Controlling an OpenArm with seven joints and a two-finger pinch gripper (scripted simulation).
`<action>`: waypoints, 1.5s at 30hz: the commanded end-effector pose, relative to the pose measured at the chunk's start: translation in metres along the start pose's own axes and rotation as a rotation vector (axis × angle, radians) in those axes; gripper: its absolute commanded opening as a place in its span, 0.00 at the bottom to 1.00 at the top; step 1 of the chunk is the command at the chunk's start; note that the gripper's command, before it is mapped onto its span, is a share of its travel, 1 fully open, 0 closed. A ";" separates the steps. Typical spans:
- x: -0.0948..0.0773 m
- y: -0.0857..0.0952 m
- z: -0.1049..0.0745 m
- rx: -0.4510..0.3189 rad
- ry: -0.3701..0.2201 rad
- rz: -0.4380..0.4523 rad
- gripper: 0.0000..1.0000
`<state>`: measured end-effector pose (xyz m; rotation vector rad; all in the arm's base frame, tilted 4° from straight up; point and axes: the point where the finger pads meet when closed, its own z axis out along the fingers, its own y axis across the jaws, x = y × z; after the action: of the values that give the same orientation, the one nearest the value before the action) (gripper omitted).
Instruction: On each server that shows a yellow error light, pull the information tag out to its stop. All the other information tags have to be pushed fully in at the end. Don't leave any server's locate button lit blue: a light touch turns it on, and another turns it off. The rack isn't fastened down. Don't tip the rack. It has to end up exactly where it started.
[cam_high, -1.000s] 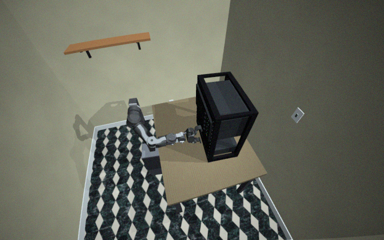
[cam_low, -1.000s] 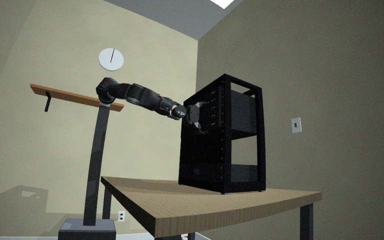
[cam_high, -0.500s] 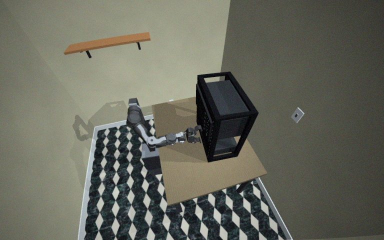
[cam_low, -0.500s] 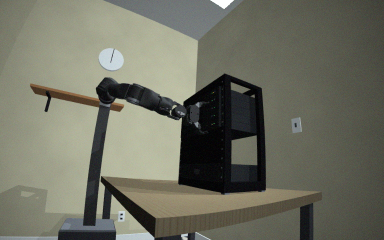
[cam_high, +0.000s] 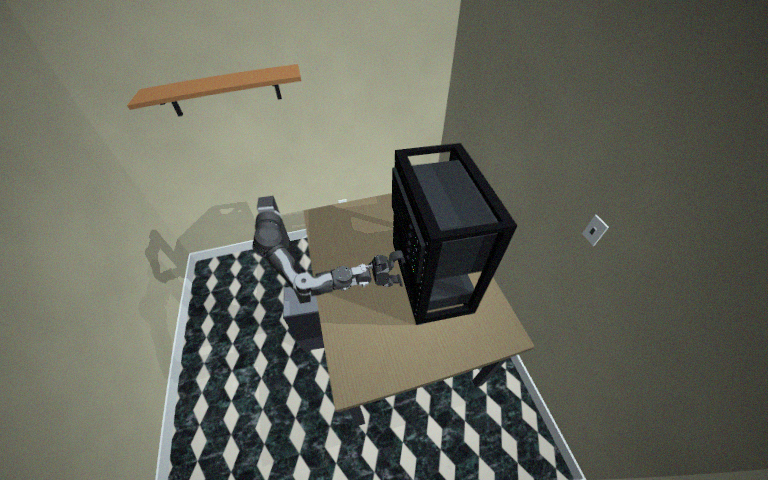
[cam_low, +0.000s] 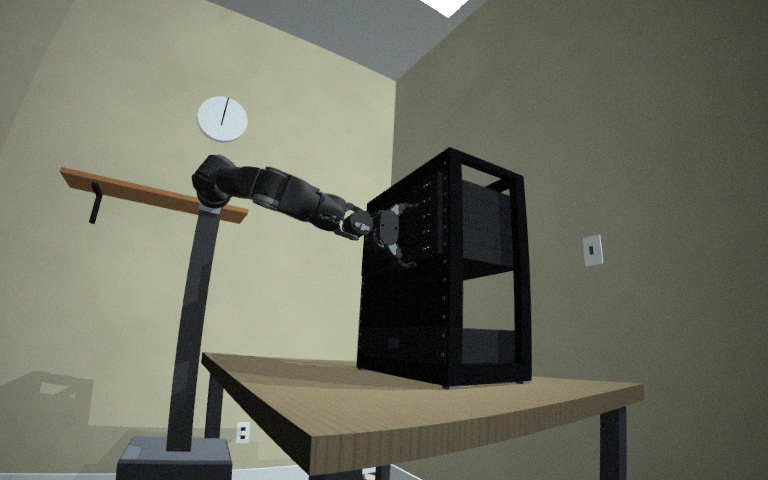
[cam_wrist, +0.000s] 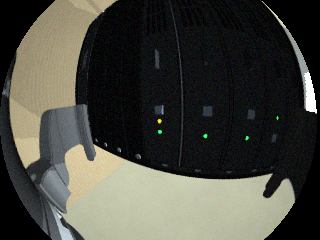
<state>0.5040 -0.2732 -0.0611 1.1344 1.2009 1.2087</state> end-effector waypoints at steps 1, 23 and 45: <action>0.001 0.003 0.001 -0.007 0.003 0.000 1.00; 0.001 0.048 0.001 -0.007 0.002 0.000 1.00; 0.001 0.048 0.001 -0.007 0.002 0.000 1.00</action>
<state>0.5021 -0.2705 -0.0117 1.1226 1.1936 1.2161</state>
